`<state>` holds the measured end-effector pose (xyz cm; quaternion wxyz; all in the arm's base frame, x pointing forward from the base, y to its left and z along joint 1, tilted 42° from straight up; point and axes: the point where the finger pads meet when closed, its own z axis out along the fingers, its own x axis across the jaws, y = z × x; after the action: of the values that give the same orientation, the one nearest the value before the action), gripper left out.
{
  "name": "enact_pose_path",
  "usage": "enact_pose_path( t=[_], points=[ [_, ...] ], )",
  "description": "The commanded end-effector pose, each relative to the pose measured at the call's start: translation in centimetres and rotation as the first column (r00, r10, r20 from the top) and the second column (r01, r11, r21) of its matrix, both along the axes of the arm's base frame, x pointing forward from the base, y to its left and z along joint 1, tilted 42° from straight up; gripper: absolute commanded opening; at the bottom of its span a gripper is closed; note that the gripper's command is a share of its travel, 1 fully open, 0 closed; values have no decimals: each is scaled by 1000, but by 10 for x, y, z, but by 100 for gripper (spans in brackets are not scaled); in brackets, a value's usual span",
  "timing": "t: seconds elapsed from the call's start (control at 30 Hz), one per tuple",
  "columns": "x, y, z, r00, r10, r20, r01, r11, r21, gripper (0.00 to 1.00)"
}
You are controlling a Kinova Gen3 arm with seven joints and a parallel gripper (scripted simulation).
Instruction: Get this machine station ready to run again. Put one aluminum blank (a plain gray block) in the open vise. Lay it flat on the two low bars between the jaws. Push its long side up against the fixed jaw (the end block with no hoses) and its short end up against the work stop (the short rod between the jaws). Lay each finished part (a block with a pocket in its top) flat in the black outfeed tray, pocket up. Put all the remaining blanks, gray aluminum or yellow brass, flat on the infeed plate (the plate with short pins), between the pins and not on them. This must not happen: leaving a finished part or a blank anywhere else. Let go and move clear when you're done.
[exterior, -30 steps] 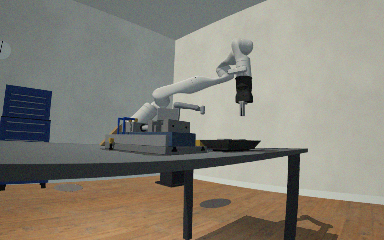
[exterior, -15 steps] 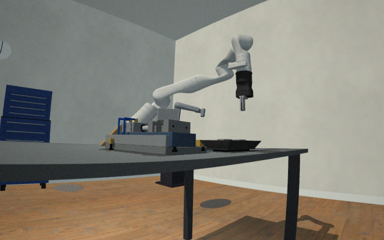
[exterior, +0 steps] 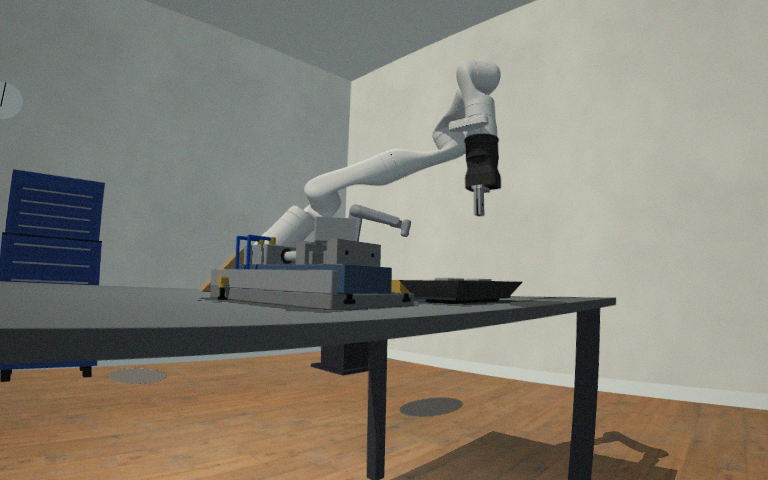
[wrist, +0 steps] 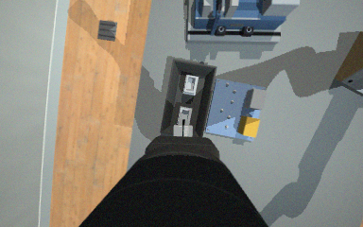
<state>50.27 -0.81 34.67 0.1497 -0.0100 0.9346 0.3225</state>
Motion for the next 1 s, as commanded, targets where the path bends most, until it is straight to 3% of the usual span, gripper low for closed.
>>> enact_pose_path(
  t=[0.0,0.33,0.4,0.43,0.9,0.97],
  points=[
    [2,-36,-22,1000,-20,-8,21,1000,1,0],
    [-3,-101,-72,1000,-25,-8,25,1000,-3,0],
    [-3,-101,-72,1000,-25,-8,25,1000,-3,0],
    [-7,-118,-87,1000,-25,-8,25,1000,-3,0],
    [-38,-193,-171,1000,-12,-15,12,1000,0,0],
    [-38,-193,-171,1000,-12,-15,12,1000,0,0]
  ],
)
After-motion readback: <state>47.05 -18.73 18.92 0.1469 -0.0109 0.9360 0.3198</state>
